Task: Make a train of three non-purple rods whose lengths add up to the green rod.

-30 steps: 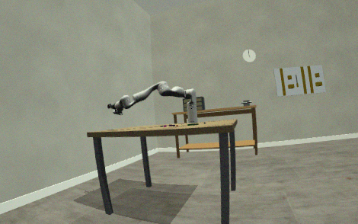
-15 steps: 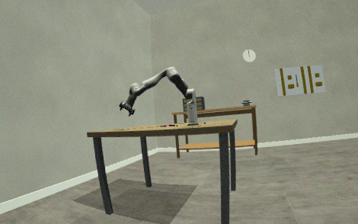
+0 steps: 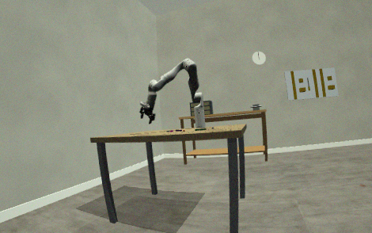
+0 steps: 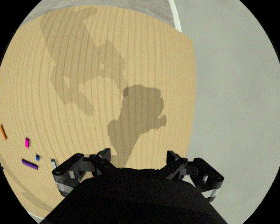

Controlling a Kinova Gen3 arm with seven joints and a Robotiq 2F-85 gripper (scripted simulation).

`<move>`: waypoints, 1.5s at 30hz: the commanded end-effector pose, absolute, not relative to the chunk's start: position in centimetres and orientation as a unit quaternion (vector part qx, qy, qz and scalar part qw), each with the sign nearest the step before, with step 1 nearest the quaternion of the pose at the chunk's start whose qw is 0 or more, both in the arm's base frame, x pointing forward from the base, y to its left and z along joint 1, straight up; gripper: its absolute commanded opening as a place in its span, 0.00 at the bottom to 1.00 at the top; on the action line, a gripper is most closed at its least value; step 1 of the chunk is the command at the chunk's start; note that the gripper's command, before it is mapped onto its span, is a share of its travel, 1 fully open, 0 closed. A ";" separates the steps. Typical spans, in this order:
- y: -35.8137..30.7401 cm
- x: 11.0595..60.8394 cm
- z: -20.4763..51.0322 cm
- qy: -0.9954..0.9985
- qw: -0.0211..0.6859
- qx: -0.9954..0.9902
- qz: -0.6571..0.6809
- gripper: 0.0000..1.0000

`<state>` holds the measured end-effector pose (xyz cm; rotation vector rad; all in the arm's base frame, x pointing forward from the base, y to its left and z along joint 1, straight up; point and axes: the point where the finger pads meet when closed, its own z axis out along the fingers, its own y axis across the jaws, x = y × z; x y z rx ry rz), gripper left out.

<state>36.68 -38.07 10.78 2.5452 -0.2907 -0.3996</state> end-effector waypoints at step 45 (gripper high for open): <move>-7.1 32.3 8.2 -0.425 -0.001 0.905 0.003 1.00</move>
